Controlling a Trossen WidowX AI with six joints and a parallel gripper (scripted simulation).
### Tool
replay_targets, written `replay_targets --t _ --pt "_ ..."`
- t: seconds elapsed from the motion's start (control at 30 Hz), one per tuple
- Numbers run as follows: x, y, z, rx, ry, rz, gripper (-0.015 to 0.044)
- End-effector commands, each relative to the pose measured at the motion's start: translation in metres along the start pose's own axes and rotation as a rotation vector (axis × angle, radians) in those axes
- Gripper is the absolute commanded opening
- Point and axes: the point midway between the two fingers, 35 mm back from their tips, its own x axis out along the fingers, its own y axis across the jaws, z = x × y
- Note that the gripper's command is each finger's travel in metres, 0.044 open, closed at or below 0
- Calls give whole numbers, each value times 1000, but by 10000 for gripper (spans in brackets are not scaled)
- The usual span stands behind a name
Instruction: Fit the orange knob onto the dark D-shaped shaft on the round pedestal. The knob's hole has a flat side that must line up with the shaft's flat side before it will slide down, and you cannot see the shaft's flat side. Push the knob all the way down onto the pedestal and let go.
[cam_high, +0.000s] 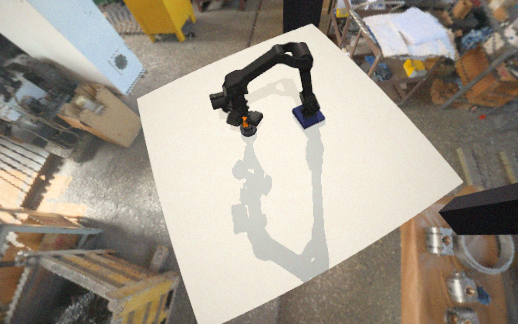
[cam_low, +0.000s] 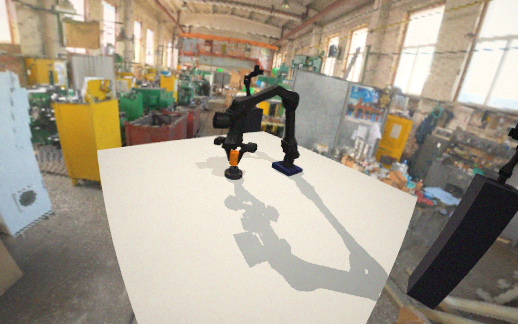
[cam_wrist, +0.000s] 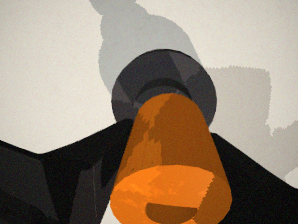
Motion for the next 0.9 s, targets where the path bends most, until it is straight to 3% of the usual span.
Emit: replay_targets --t 0.0,0.57,0.87 --pt "1 0 -1 -5 1 -5 0" --pt "-4 5 -6 -5 1 -5 0" --pt "-3 5 -6 -214 2 -5 0"
